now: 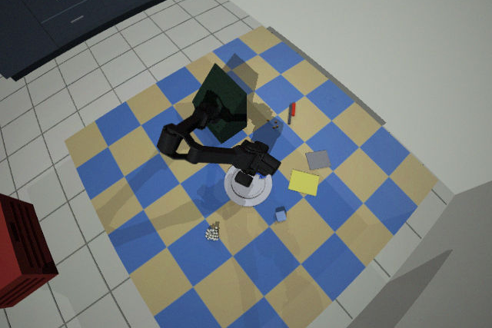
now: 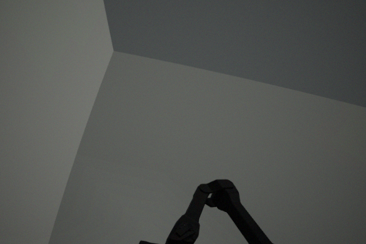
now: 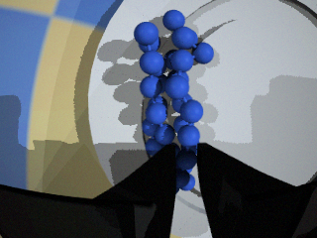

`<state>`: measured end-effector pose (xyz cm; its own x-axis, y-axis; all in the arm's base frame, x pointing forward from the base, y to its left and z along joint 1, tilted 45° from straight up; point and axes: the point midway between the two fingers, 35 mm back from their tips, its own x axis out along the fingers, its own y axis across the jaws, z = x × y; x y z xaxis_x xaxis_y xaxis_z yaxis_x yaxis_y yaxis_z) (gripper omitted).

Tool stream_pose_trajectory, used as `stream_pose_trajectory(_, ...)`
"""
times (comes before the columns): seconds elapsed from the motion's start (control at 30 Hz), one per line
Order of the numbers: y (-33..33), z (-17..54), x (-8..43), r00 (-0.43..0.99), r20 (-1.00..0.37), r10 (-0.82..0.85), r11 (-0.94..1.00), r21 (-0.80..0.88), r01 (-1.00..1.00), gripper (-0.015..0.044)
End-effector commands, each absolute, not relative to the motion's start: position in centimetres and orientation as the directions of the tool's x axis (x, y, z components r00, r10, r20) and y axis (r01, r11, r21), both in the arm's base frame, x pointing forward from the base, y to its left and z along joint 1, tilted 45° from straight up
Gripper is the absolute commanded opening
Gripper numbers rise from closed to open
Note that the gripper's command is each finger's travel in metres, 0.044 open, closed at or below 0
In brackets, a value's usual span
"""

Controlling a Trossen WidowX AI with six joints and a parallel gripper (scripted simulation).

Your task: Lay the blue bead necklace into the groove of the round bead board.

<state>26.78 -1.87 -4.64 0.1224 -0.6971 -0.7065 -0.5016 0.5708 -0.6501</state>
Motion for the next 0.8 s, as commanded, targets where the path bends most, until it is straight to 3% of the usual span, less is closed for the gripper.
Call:
stream_pose_trajectory(0.0,-1.86,-4.62,26.79,0.122,-0.707,-0.697,0.571,-0.65,-0.501,0.0)
stream_pose_trajectory(0.03,-1.86,-4.62,26.79,0.122,-0.707,-0.697,0.571,-0.65,-0.501,0.0)
stream_pose_trajectory(0.6,-1.45,-4.22,26.7,0.125,-0.704,-0.699,0.565,-0.651,-0.507,0.044)
stream_pose_trajectory(0.77,-1.45,-4.22,26.7,0.125,-0.704,-0.699,0.565,-0.651,-0.507,0.044)
